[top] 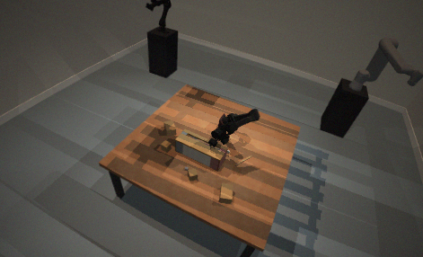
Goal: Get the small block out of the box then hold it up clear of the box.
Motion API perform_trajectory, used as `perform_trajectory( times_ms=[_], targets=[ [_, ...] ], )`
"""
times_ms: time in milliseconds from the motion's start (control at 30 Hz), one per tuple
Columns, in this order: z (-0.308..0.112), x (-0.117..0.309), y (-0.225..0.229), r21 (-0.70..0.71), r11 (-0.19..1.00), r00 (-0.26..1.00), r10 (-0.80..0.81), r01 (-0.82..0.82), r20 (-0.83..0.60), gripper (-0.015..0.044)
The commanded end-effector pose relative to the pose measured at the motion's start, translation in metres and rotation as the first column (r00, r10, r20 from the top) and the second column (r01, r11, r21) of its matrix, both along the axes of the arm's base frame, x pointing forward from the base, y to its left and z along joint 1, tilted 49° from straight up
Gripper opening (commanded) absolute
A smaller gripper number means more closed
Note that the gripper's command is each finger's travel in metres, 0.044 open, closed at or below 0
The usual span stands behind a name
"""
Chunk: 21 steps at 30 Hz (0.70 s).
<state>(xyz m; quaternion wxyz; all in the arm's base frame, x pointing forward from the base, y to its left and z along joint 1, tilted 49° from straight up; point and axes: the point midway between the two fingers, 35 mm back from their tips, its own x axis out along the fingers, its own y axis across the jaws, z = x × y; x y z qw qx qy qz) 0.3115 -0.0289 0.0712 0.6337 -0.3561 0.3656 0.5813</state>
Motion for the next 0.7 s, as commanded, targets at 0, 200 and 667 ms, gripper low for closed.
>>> perform_trajectory(
  times_ms=[0, 200, 667],
  targets=[
    [-0.005, -0.001, 0.006, 0.006, 1.000, 1.000, -0.002, 0.002, -0.002, 0.0400],
    [-0.011, -0.001, 0.013, 0.007, 1.000, 1.000, -0.002, 0.002, -0.002, 0.0400],
    [-0.022, -0.003, 0.024, 0.004, 1.000, 1.000, -0.003, 0.003, -0.006, 0.0400]
  ],
)
